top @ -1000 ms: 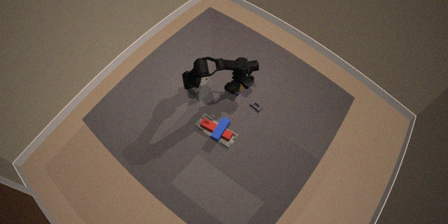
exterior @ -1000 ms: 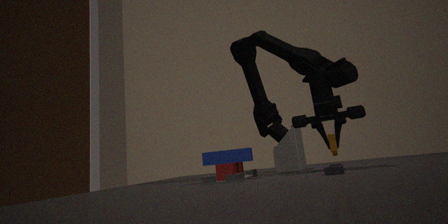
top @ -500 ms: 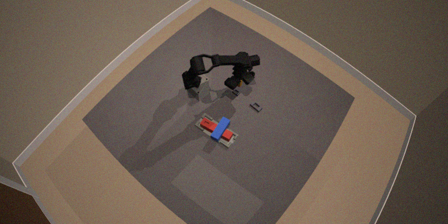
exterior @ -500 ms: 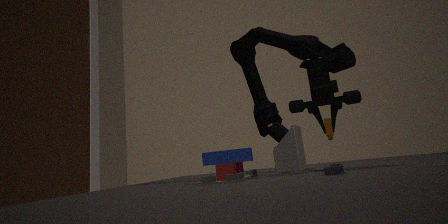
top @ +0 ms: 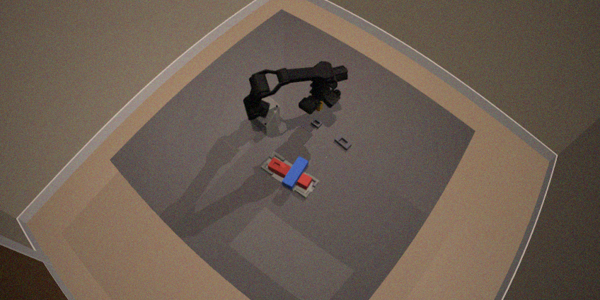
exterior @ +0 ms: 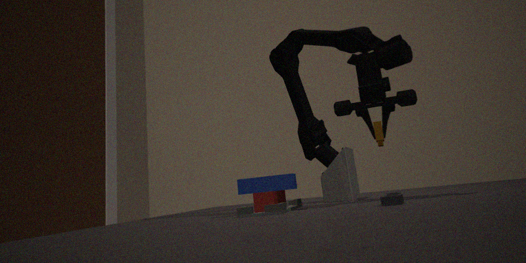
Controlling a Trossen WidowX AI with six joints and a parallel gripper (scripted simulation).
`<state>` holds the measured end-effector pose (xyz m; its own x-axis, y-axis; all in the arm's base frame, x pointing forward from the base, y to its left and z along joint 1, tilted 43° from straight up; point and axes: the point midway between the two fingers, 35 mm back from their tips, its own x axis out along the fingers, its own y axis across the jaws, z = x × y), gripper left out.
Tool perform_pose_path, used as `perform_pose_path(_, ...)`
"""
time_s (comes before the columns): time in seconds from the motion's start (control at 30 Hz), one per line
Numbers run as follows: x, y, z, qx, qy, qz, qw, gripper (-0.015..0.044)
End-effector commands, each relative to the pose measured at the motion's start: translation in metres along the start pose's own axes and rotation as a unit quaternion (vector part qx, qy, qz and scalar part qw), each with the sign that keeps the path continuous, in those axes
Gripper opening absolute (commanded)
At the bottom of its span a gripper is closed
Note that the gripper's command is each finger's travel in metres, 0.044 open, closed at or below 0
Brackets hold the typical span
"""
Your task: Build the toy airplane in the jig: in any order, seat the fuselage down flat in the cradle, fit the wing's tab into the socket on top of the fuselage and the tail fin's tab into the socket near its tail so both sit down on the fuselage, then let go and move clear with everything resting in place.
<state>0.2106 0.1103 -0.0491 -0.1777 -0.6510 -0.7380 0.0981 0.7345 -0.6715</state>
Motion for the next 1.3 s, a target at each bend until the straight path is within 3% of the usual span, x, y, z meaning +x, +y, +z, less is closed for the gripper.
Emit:
perform_pose_path(0.0, -0.010, -0.001, 0.000, 0.005, -0.002, 0.005, 1.000, 0.0000)
perform_pose_path(1.27, -0.003, -0.104, 0.041, -0.027, -0.008, 0.037, 0.999, 0.0000)
